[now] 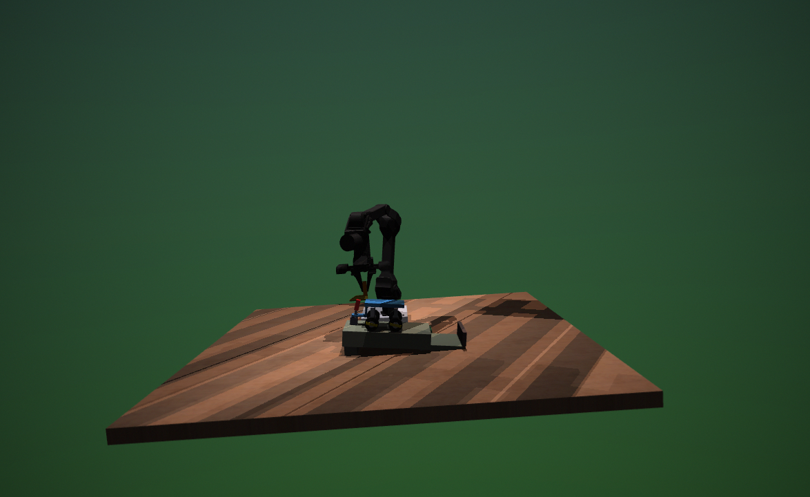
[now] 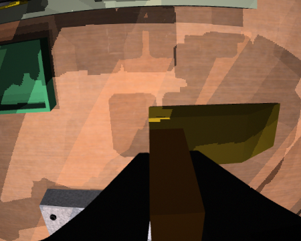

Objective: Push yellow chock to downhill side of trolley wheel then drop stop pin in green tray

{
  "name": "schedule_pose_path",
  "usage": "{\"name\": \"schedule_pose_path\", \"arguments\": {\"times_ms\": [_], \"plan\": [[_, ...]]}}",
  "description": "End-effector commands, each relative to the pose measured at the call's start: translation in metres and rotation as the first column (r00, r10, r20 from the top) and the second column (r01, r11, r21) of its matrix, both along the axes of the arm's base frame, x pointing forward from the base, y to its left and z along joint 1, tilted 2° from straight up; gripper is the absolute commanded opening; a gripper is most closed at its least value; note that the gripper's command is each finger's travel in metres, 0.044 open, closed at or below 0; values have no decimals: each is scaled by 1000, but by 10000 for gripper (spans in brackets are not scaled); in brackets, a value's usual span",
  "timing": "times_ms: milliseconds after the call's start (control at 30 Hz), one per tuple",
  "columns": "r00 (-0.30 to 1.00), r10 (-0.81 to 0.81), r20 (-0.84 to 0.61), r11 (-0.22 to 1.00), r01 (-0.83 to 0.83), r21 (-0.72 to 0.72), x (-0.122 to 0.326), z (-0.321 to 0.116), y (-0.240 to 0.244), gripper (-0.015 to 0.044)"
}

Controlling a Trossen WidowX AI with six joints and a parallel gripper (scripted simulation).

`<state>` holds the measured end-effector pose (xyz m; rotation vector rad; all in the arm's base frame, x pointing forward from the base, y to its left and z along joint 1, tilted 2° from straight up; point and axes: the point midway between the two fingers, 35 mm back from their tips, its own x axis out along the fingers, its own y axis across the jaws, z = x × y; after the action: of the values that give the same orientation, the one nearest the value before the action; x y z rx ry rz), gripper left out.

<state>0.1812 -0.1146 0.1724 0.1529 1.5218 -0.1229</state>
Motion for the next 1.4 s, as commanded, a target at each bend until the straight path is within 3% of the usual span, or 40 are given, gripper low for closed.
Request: {"name": "schedule_pose_path", "arguments": {"times_ms": [0,1367], "plan": [[1000,-5,5,1000,5,-4,5,0,13,0],[1000,-5,10,1000,5,8,61,-4,144,0]]}}
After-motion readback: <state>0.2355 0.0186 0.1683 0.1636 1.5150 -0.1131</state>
